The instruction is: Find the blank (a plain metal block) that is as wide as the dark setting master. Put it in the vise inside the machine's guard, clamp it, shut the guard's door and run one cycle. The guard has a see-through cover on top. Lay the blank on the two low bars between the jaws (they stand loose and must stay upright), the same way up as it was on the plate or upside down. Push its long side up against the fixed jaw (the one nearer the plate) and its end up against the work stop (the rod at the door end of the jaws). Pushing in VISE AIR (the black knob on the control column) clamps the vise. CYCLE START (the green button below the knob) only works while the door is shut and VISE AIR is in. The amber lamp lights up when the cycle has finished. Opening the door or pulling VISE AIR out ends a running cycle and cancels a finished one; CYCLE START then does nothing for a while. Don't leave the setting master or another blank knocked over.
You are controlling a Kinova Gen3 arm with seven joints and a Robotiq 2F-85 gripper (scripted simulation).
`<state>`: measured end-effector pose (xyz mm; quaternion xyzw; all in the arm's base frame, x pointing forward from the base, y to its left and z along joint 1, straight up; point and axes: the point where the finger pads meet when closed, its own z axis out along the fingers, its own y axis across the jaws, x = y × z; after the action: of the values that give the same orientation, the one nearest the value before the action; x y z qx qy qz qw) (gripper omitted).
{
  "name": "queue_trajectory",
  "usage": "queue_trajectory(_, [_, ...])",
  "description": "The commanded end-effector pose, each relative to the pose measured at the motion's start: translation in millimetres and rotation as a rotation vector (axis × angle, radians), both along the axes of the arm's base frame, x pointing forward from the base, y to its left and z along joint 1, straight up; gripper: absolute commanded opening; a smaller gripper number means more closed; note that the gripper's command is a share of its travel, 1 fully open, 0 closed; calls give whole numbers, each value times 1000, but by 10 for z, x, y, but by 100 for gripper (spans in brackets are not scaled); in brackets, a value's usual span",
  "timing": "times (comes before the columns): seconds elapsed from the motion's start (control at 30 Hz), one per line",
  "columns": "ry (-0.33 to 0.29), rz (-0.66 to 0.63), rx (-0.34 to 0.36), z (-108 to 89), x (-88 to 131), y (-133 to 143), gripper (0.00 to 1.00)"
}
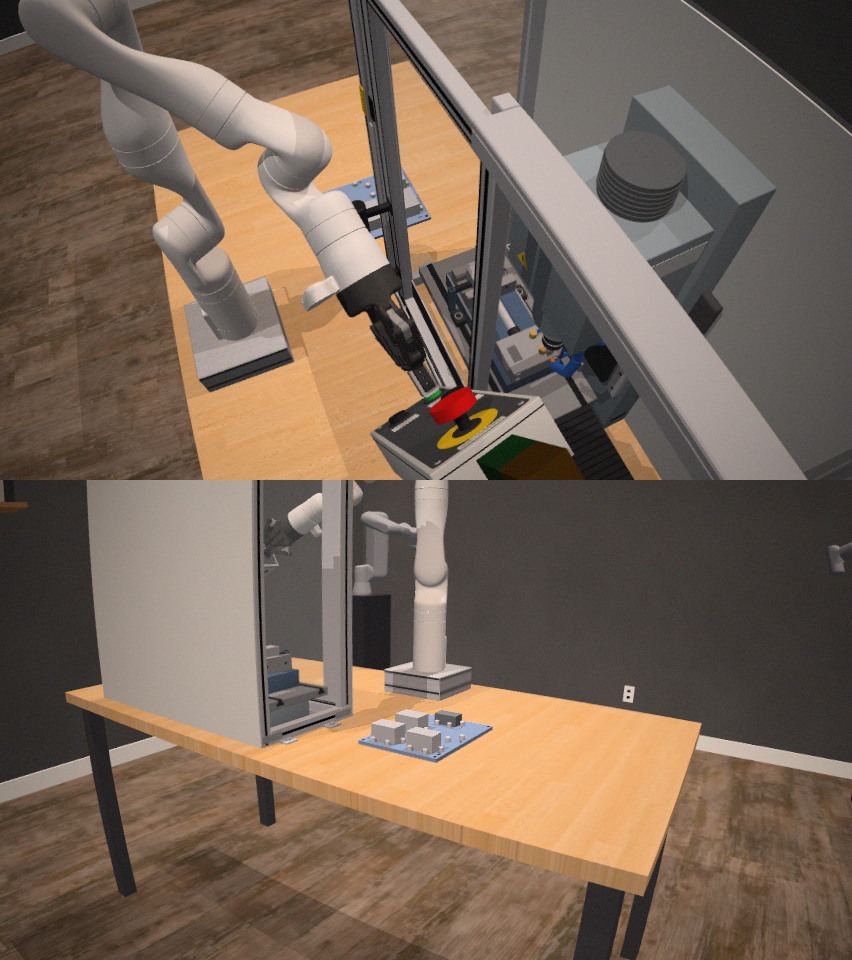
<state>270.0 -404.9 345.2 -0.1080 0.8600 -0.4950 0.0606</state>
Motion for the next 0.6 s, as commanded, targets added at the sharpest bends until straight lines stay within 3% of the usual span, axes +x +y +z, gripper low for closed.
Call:
queue_trajectory(0.0, [-7,-1,1,4,11,-26,10])
queue_trajectory(0.57, [-7,-1,1,1,13,-33,10])
